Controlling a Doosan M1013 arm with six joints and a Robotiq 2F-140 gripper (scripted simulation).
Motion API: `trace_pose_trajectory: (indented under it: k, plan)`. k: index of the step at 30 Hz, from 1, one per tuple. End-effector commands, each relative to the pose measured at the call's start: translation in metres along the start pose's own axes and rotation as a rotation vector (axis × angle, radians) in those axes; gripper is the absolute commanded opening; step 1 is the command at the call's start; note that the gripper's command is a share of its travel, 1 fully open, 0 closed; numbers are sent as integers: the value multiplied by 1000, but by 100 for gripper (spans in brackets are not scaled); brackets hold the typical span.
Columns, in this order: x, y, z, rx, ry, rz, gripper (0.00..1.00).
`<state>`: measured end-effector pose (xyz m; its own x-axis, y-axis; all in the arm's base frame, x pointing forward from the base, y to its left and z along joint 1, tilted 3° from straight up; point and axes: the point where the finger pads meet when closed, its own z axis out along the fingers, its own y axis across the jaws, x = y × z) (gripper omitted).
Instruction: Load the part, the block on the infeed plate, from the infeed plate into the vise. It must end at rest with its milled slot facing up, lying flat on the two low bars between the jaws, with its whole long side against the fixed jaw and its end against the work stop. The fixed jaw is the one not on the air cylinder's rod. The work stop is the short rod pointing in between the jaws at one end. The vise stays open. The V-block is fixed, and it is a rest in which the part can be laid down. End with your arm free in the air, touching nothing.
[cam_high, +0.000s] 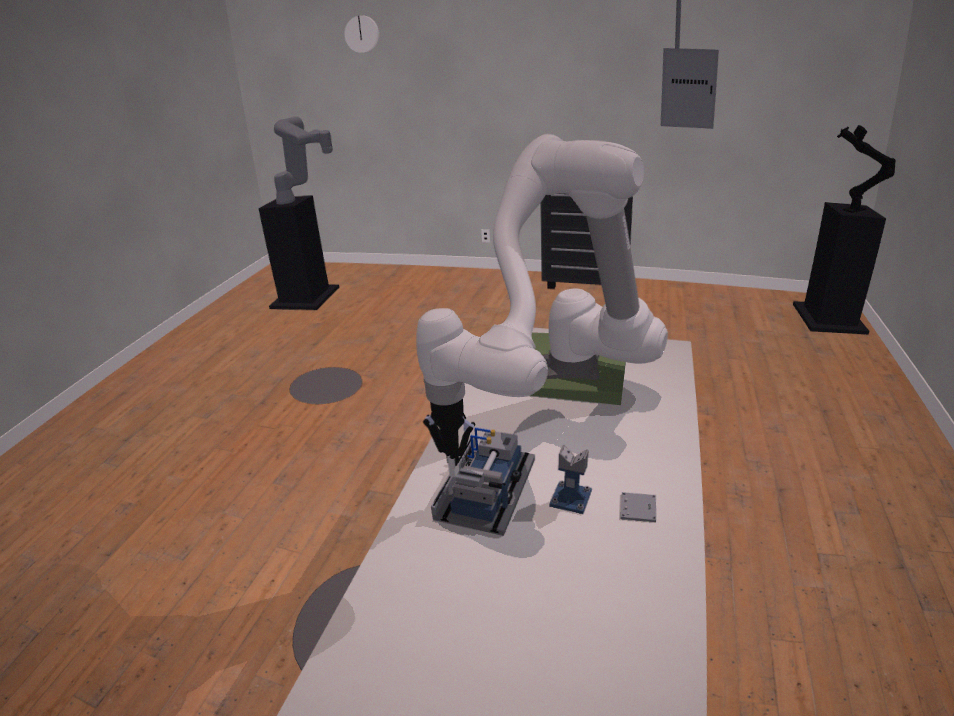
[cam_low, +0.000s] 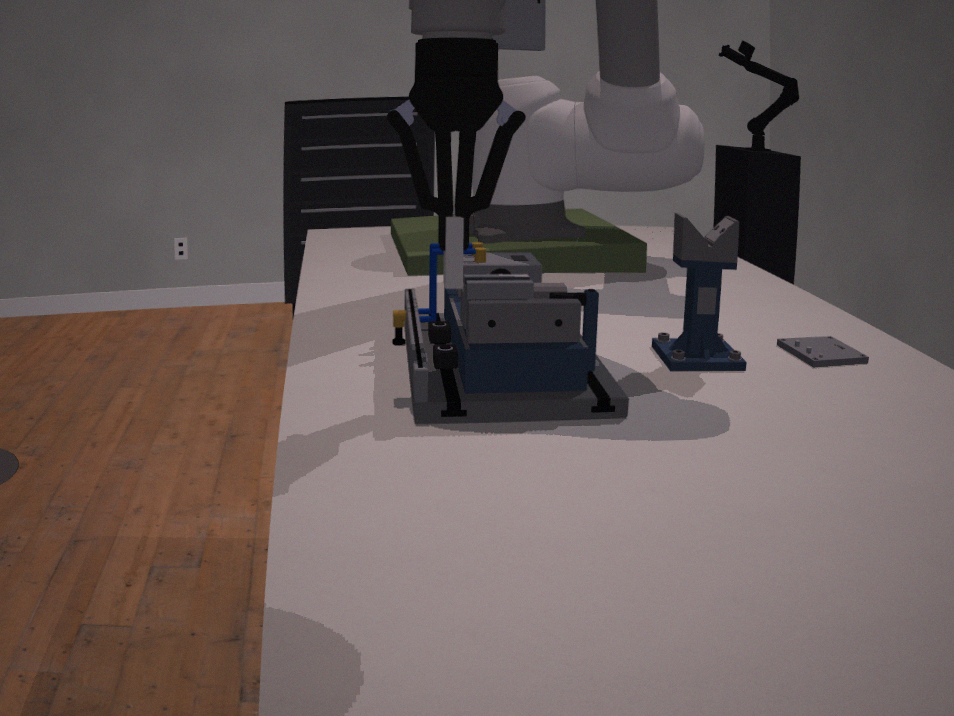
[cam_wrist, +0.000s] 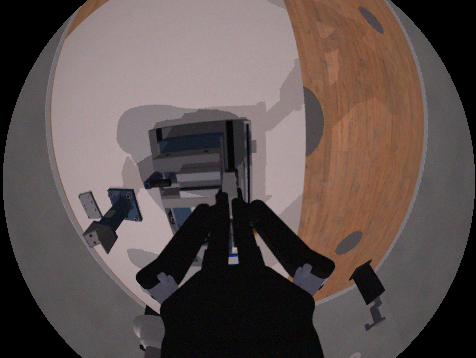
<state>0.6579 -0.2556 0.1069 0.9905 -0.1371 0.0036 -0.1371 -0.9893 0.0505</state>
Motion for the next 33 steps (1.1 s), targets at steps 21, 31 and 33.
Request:
trace_pose_trajectory:
  k: [21, 31, 33]
  plan:
    - [0, -5, 0, 0, 0, 0, 0]
    - [0, -8, 0, 0, 0, 0, 0]
    - [0, -8, 0, 0, 0, 0, 0]
